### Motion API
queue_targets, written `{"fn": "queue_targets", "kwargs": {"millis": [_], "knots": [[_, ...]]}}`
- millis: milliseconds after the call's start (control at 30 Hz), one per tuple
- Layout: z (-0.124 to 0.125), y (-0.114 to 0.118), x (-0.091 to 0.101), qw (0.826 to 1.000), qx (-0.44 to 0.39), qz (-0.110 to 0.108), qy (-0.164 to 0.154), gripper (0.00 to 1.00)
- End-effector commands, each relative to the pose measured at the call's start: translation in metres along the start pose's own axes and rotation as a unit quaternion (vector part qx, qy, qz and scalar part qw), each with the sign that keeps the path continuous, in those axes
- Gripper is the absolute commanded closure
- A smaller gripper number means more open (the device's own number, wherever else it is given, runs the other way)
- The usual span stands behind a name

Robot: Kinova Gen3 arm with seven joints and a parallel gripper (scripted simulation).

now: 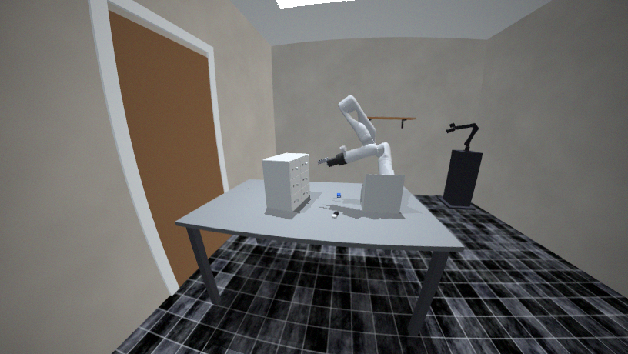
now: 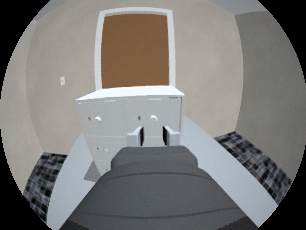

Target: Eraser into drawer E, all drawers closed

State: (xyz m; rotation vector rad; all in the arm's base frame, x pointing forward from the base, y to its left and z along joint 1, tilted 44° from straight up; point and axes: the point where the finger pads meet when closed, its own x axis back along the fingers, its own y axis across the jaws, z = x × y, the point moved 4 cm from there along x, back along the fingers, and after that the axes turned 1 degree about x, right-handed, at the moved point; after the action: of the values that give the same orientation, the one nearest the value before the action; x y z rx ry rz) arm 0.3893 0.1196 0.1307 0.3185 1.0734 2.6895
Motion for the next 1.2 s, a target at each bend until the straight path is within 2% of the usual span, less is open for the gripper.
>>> {"fn": "queue_targets", "kwargs": {"millis": [0, 433, 500, 733, 1167], "knots": [[0.001, 0.001, -0.003, 1.0, -0.001, -0.001, 0.0, 0.33], [0.002, 0.001, -0.041, 1.0, -0.001, -0.001, 0.0, 0.33], [0.002, 0.001, -0.041, 1.0, -0.001, -0.001, 0.0, 0.33], [0.003, 0.001, -0.06, 1.0, -0.001, -0.001, 0.0, 0.33], [0.004, 0.001, -0.066, 1.0, -0.001, -0.001, 0.0, 0.33]]}}
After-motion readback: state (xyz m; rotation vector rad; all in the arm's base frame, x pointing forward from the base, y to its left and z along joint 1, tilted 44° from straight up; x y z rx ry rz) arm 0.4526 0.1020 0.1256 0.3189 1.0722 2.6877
